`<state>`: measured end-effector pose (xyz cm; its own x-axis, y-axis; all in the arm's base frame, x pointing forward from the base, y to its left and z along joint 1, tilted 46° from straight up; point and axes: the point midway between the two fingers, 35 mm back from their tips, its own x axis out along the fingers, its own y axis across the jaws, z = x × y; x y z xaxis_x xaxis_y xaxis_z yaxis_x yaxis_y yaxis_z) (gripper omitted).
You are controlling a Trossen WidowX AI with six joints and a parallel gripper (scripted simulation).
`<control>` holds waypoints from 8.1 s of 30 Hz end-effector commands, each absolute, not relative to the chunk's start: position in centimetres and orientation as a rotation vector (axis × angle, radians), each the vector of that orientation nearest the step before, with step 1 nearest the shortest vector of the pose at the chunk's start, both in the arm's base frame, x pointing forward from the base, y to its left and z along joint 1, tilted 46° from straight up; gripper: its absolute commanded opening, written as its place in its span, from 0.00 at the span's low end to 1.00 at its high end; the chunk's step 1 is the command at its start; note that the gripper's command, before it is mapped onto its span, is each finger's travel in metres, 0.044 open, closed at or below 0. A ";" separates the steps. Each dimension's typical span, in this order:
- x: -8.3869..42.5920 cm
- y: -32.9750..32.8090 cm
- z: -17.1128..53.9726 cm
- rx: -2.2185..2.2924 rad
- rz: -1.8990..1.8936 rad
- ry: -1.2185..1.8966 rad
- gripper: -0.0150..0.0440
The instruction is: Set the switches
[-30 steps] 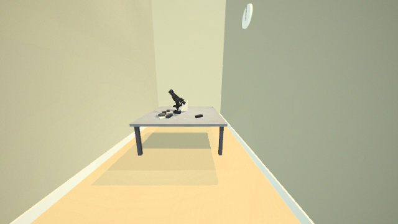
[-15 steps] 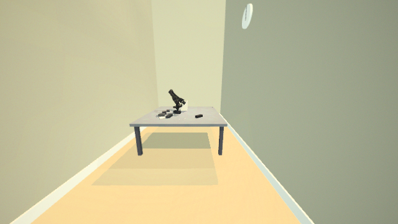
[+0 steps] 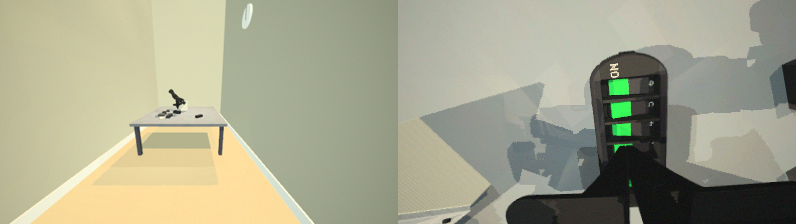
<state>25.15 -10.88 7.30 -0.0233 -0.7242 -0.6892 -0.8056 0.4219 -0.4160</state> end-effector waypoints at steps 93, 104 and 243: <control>28.9 -12.7 3.0 -1.333 0.118 1.765 0.25; 28.9 -12.5 3.2 -1.329 0.117 1.764 0.25; 21.7 -19.0 8.8 -1.339 0.119 1.769 0.25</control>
